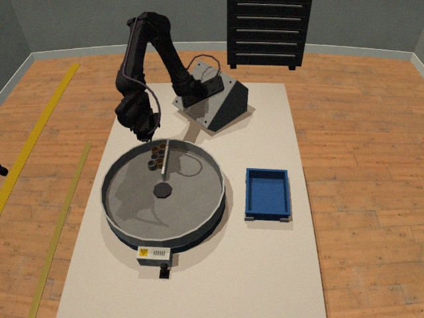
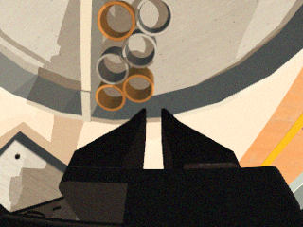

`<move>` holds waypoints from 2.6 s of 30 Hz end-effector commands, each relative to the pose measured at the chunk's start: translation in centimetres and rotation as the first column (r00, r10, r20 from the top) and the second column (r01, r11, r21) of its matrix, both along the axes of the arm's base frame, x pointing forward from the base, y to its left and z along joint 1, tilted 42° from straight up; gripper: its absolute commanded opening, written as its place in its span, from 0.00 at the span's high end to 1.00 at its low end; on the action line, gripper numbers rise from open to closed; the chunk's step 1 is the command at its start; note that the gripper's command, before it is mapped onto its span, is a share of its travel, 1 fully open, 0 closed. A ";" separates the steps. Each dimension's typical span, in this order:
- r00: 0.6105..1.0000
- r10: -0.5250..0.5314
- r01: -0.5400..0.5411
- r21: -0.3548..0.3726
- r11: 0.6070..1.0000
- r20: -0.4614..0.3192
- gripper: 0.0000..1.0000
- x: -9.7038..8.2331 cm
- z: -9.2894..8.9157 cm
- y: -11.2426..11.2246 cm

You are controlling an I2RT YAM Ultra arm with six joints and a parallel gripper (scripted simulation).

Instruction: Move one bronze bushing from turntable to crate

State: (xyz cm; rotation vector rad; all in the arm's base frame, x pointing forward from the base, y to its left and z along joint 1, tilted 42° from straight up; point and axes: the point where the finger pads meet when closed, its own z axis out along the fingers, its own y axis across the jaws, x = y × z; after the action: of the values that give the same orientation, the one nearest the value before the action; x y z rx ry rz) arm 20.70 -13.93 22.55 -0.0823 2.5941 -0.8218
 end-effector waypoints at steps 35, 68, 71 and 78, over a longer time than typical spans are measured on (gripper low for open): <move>1.000 0.018 -0.018 0.009 1.000 0.000 0.87 -0.8 -0.6 0.3; 1.000 0.025 -0.025 0.007 1.000 0.007 0.87 -0.7 -0.4 0.4; 1.000 0.024 -0.024 0.006 1.000 0.007 0.87 -0.6 -0.5 0.4; 1.000 0.018 -0.017 0.016 1.000 -0.017 0.87 0.7 -3.0 -1.2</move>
State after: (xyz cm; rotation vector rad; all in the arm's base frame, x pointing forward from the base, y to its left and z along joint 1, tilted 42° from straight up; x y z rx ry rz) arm 20.53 -14.72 21.14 -0.0741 2.6009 -0.8207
